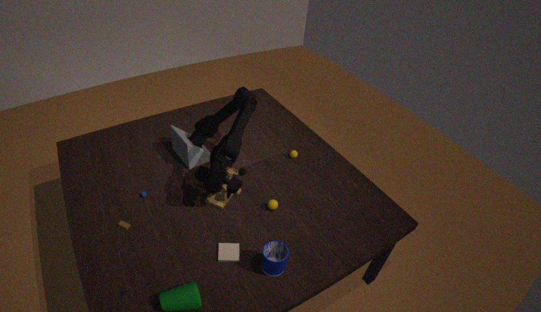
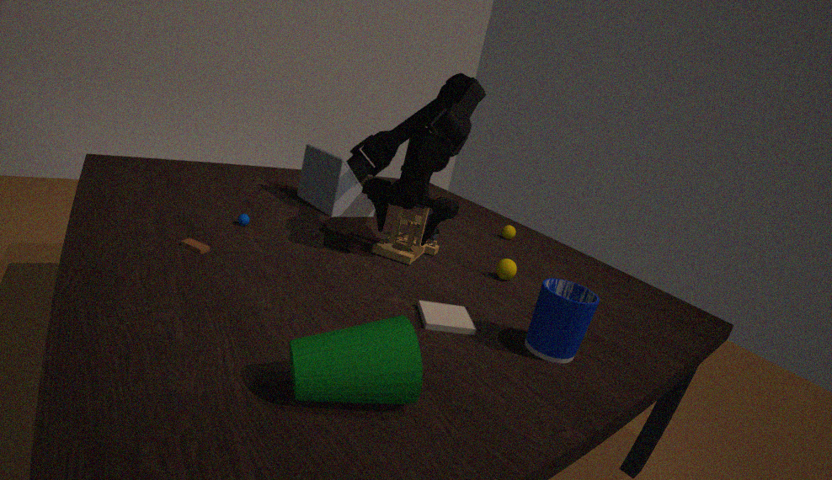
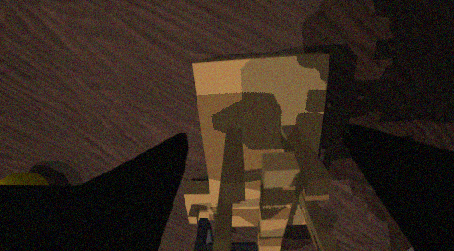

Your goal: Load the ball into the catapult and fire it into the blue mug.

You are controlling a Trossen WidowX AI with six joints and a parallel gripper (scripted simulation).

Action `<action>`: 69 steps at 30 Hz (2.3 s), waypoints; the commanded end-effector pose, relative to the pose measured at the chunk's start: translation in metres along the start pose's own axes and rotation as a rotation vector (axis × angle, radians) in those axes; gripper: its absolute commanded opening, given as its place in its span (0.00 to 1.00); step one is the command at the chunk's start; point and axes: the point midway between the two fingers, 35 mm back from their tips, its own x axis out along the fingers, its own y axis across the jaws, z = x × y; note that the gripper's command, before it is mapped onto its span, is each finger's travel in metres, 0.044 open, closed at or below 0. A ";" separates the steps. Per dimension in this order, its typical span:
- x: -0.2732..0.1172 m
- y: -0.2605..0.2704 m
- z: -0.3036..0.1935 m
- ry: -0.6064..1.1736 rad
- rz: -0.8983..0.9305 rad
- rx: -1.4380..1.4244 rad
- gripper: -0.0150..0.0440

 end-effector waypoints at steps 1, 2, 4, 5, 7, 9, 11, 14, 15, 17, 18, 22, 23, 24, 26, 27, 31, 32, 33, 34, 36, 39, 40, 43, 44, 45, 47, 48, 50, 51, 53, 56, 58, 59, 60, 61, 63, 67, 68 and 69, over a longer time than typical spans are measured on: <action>0.005 0.000 -0.001 0.008 0.002 0.004 1.00; 0.005 0.000 -0.001 0.008 0.002 0.004 1.00; 0.002 0.000 0.000 0.001 -0.001 0.000 0.91; 0.002 0.000 0.000 0.001 -0.001 0.000 0.87; 0.002 0.000 0.000 0.001 -0.001 0.000 0.78; 0.002 0.000 0.000 0.001 -0.001 0.000 0.69; 0.002 0.000 0.000 0.001 -0.001 0.000 0.60; 0.002 0.000 0.000 0.001 -0.001 0.000 0.50; 0.002 0.000 0.000 0.001 -0.001 0.000 0.49; 0.002 0.000 0.000 0.001 -0.001 0.000 0.47; 0.002 0.000 0.000 0.001 -0.001 0.000 0.45; -0.023 0.000 0.001 0.000 -0.002 0.001 0.31; -0.037 0.000 0.001 0.000 -0.002 0.002 0.26; -0.045 0.000 0.001 0.000 -0.002 0.002 0.25; -0.048 -0.001 0.000 0.000 -0.002 0.002 0.25; -0.048 -0.001 0.000 0.000 -0.002 0.002 0.25; -0.049 0.007 0.006 0.000 -0.002 -0.082 0.25; -0.049 0.009 0.008 0.000 -0.002 -0.116 0.25; -0.049 0.012 0.010 0.000 -0.001 -0.151 0.25; -0.050 0.015 0.013 0.000 -0.001 -0.185 0.25; -0.050 0.021 0.017 0.000 -0.001 -0.254 0.25; -0.050 0.031 0.023 0.001 0.000 -0.357 0.25; -0.050 0.034 0.025 0.001 0.000 -0.392 0.25; -0.050 0.044 0.031 0.001 0.001 -0.495 0.25; -0.050 0.048 0.033 0.001 0.001 -0.530 0.25; -0.050 0.051 0.035 0.001 0.001 -0.564 0.25; -0.050 0.059 0.038 0.001 0.002 -0.633 0.25; -0.049 0.062 0.039 0.001 0.002 -0.668 0.25; -0.049 0.070 0.042 0.001 0.003 -0.737 0.25; -0.048 0.074 0.043 0.001 0.003 -0.771 0.25; -0.048 0.083 0.045 0.001 0.004 -0.841 0.25; -0.046 0.097 0.045 0.002 0.006 -0.938 0.25; -0.046 0.101 0.044 0.002 0.006 -0.959 0.25; -0.046 0.102 0.043 0.002 0.006 -0.962 0.25; -0.046 0.102 0.043 0.002 0.006 -0.962 0.25; -0.046 0.102 0.043 0.002 0.006 -0.962 0.25; -0.046 0.102 0.043 0.002 0.006 -0.962 0.25; -0.040 0.102 0.043 0.002 0.006 -0.962 0.25; -0.039 0.102 0.043 0.002 0.006 -0.962 0.25; -0.037 0.103 0.043 0.002 0.006 -0.962 0.25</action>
